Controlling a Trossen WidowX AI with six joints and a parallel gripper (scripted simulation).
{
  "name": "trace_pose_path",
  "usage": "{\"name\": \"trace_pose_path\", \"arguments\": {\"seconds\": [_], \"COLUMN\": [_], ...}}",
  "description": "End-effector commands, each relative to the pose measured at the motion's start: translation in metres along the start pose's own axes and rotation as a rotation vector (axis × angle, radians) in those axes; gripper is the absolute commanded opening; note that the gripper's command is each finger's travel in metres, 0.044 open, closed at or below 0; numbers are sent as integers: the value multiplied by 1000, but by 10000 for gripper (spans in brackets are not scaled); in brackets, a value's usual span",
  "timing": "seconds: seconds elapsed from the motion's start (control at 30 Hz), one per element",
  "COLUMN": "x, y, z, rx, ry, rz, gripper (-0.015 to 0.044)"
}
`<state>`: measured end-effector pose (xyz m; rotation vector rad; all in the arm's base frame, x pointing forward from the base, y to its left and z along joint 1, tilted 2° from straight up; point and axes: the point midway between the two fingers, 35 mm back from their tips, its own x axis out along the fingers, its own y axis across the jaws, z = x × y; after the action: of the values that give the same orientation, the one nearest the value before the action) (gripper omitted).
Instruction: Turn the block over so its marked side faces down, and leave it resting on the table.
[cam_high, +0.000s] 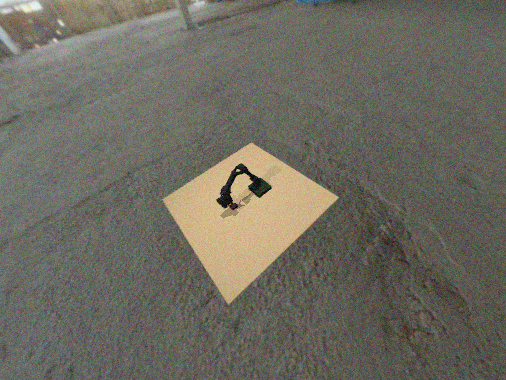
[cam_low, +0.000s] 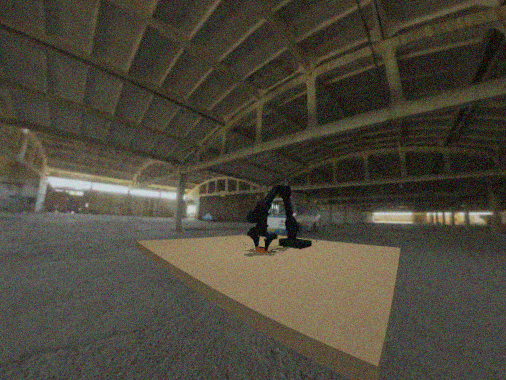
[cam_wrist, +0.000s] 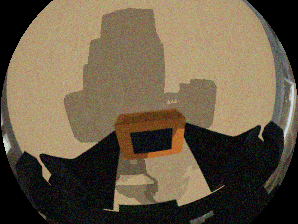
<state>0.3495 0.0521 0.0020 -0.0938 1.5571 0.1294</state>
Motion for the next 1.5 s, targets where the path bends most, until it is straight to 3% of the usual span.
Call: {"name": "trace_pose_path", "arguments": {"seconds": [0.0,0.6,0.8,1.03,1.47], "x": [2,2,-27,-28,-19], "y": [1,1,1,1,1], "z": [-2,-2,-1,-1,1], "rx": [3,3,3,3,3], "ry": [5,5,5,-6,-209], "rz": [5,5,5,5,3], "gripper": [263,142,0,0,0]}}
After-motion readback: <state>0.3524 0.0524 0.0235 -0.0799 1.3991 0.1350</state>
